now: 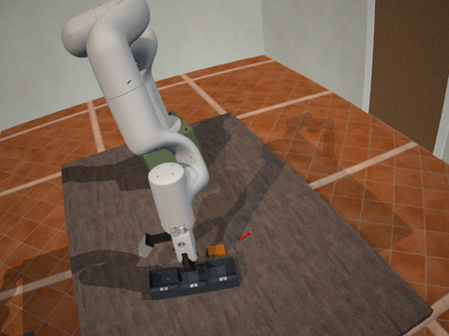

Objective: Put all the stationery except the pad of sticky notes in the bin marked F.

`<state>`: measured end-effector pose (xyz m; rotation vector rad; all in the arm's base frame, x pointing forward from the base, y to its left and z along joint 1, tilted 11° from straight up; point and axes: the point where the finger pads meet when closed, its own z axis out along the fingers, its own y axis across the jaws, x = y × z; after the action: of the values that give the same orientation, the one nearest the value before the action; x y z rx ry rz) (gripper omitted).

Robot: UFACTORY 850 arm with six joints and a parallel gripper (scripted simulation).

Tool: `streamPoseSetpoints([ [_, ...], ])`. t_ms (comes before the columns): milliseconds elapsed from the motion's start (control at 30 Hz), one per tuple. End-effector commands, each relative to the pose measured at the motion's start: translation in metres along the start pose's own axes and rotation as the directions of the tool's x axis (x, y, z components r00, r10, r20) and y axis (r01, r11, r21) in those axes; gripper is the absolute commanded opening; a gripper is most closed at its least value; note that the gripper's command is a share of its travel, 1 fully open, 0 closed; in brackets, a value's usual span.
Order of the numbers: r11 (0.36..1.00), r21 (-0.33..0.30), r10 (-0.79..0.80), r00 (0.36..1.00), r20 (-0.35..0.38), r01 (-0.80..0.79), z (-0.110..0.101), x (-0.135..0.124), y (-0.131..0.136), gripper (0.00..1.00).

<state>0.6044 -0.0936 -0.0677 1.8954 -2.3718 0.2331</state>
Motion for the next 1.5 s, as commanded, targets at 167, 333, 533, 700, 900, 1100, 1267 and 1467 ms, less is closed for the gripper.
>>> streamPoseSetpoints([
  [167, 1.000, 0.004, 0.001, 1.000, -0.002, -0.001, 0.007, 0.000, -0.001, 0.00],
  [333, 1.000, 0.004, 0.001, 1.000, -0.002, -0.001, 0.013, 0.000, -0.001, 0.00],
  [533, 1.000, 0.004, 0.001, 1.000, -0.002, -0.001, 0.025, 0.000, -0.001, 0.00],
  [700, 1.000, 0.004, 0.001, 1.000, -0.002, -0.001, 0.035, 0.000, -0.001, 0.00],
  [900, 1.000, 0.004, 0.001, 1.000, -0.002, -0.001, 0.043, 0.000, -0.001, 0.00],
  [1100, 1.000, 0.004, 0.001, 1.000, -0.002, -0.001, 0.044, -0.001, -0.001, 0.00],
  [1267, 1.000, 0.004, 0.001, 1.000, -0.002, -0.001, 0.044, -0.001, -0.001, 0.00],
  [1467, 1.000, 0.004, 0.001, 1.000, -0.002, -0.001, 0.044, -0.001, -0.001, 0.29],
])
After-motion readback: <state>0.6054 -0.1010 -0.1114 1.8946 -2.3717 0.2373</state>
